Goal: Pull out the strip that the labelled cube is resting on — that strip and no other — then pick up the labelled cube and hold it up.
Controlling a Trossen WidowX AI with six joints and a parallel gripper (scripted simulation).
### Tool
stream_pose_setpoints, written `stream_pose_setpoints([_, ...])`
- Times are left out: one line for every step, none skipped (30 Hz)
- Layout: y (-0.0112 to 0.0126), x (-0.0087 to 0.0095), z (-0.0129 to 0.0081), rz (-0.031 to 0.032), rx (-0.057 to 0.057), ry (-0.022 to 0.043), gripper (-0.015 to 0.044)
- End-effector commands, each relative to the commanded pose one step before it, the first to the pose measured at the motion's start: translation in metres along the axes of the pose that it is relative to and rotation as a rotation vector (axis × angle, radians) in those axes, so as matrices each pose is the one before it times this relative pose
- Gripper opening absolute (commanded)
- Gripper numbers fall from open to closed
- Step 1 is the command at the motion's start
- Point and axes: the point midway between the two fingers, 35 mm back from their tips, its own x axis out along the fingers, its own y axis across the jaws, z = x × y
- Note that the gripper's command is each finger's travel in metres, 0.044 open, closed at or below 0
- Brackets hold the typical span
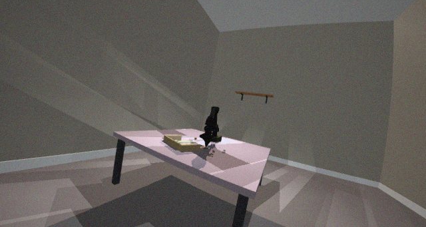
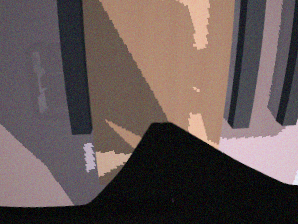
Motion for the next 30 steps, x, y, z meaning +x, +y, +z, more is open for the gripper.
stream_pose_setpoints([-0.00127, 0.0038, -0.01255, -0.00939, -0.0029, 0.01872, 0.0])
stream_pose_setpoints([0.0, 0.00004, -0.00161, 0.0, 0.0, 0.00015, 0.0])
stream_pose_setpoints([0.00001, 0.00003, -0.00161, 0.0, 0.0, 0.00015, 0.0])
stream_pose_setpoints([0.0, 0.00003, -0.00161, 0.0, 0.0, 0.00015, 0.0])
stream_pose_setpoints([0.00001, 0.00003, -0.0016, 0.0, 0.0, 0.00015, 0.0])
stream_pose_setpoints([0.0, 0.00003, -0.00161, 0.0, 0.0, 0.00015, 0.0])
stream_pose_setpoints([0.00001, 0.00003, -0.0016, 0.0, 0.0, 0.00015, 0.0])
stream_pose_setpoints([0.0, 0.00003, -0.0016, 0.0, 0.0, 0.00015, 0.0])
stream_pose_setpoints([0.00001, 0.00003, -0.00159, 0.0, 0.0, 0.00015, 0.0])
stream_pose_setpoints([0.0, 0.00003, -0.0016, 0.0, 0.0, 0.00015, 0.0])
stream_pose_setpoints([0.00001, 0.00003, -0.00159, 0.0, 0.0, 0.00015, 0.0])
stream_pose_setpoints([0.0, 0.00003, -0.0016, 0.0, 0.0, 0.00015, 0.0])
stream_pose_setpoints([0.00001, 0.00003, -0.00159, 0.0, 0.0, 0.00015, 0.0])
stream_pose_setpoints([0.0, 0.00003, -0.00159, 0.0, 0.0, 0.00015, 0.0])
stream_pose_setpoints([0.00001, 0.00003, -0.00158, 0.0, 0.0, 0.00015, 0.0])
stream_pose_setpoints([0.0, 0.00003, -0.00159, 0.0, 0.0, 0.00015, 0.0])
stream_pose_setpoints([0.00001, 0.00003, -0.00158, 0.0, 0.0, 0.00015, 0.0])
stream_pose_setpoints([0.0, 0.00003, -0.00159, 0.0, 0.0, 0.00015, 0.0])
stream_pose_setpoints([0.00001, 0.00003, -0.00157, 0.0, 0.0, 0.00015, 0.0])
stream_pose_setpoints([0.0, 0.00003, -0.00158, 0.0, 0.0, 0.00015, 0.0])
stream_pose_setpoints([0.00001, 0.00003, -0.00157, 0.0, 0.0, 0.00015, 0.0])
stream_pose_setpoints([0.0, 0.00003, -0.00158, 0.0, 0.0, 0.00015, 0.0])
stream_pose_setpoints([0.00001, 0.00003, -0.00157, 0.0, 0.0, 0.00015, 0.0])
stream_pose_setpoints([0.0, 0.00003, -0.00158, 0.0, 0.0, 0.00015, 0.0])
stream_pose_setpoints([0.00001, 0.00003, -0.00156, 0.0, 0.0, 0.00015, 0.0])
stream_pose_setpoints([0.0, 0.00003, -0.00157, 0.0, 0.0, 0.00015, 0.0])
stream_pose_setpoints([0.00001, 0.00003, -0.00156, 0.0, 0.0, 0.00015, 0.0])
stream_pose_setpoints([0.0, 0.00003, -0.00157, 0.0, 0.0, 0.00015, 0.0])
stream_pose_setpoints([0.00001, 0.00003, -0.00155, 0.0, 0.0, 0.00015, 0.0])
stream_pose_setpoints([0.0, 0.00003, -0.00156, 0.0, 0.0, 0.00015, 0.0])
